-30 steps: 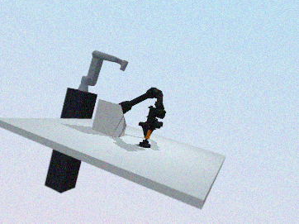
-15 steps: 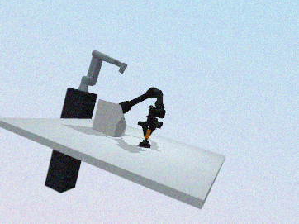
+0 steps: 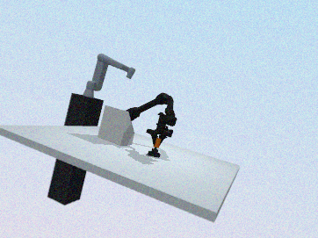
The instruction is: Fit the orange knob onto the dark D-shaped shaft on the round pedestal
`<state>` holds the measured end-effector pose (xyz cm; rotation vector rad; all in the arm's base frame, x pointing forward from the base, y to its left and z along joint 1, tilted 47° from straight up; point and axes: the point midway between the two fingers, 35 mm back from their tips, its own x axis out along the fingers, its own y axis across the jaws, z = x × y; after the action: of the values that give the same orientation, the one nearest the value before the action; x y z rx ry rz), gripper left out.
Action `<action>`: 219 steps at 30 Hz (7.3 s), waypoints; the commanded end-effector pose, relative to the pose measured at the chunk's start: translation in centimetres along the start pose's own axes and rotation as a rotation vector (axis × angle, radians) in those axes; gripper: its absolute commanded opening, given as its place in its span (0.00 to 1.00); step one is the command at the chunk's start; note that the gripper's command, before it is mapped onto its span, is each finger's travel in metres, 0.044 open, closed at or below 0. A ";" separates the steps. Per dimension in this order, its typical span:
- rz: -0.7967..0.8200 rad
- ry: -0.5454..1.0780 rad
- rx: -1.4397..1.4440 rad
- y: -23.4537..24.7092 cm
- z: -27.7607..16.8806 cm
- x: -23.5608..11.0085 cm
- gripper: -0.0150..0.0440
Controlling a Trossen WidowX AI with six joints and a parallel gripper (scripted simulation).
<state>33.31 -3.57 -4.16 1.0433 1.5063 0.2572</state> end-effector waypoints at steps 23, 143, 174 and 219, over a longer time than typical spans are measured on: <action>0.000 -0.001 0.217 0.1 -0.2 -0.4 0.25; 0.001 -0.001 0.636 -0.1 -0.2 0.0 0.25; 0.001 -0.001 0.845 -0.1 -0.2 -0.2 0.25; 0.001 -0.001 0.845 -0.1 -0.1 0.0 0.25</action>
<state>33.26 -3.51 -4.10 1.6855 1.6434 -0.4219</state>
